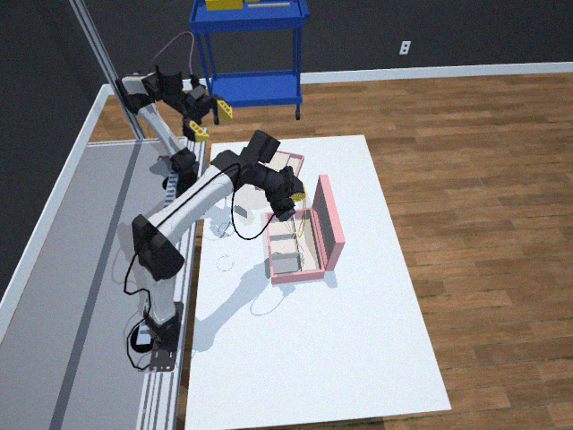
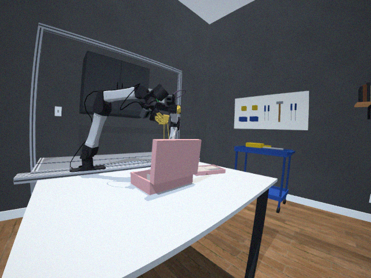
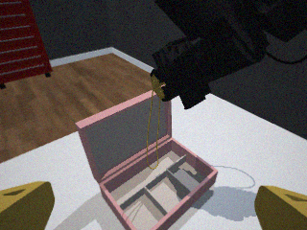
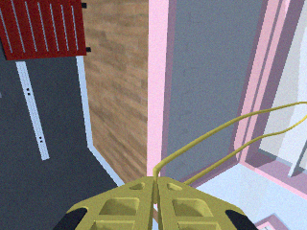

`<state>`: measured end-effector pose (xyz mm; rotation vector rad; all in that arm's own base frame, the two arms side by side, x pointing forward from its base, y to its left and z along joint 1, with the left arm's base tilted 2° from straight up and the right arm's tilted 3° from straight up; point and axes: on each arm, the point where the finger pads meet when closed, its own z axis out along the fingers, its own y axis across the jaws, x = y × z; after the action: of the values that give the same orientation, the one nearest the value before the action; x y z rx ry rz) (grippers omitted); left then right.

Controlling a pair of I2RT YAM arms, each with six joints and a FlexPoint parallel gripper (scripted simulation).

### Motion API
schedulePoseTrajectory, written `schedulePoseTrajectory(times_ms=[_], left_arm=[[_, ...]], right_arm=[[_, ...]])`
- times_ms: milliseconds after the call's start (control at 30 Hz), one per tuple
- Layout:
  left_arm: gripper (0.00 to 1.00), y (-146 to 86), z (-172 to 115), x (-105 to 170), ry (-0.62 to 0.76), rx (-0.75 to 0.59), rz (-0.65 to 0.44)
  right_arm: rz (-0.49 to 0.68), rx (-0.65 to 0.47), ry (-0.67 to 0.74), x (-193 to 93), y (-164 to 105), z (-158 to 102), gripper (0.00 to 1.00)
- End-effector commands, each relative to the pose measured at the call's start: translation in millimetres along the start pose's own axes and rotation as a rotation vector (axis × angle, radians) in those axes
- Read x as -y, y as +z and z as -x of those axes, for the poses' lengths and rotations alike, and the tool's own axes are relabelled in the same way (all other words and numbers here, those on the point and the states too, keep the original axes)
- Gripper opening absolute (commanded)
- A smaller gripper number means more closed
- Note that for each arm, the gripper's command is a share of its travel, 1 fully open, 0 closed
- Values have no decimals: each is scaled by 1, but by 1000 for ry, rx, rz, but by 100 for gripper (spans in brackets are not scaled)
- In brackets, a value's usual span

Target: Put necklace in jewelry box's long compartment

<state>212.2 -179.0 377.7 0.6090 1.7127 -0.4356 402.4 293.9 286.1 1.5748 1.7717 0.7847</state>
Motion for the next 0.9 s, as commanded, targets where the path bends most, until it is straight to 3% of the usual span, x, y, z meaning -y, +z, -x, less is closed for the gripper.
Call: schedulePoseTrajectory(times_ms=[0, 400, 867], left_arm=[[100, -7, 16, -7, -18, 41, 28], [100, -7, 16, -12, -24, 42, 60], [100, -7, 16, -11, -22, 42, 57]], right_arm=[[16, -4, 19, -11, -9, -8, 0], [20, -12, 20, -19, -1, -29, 0], [32, -24, 29, -25, -4, -33, 0]])
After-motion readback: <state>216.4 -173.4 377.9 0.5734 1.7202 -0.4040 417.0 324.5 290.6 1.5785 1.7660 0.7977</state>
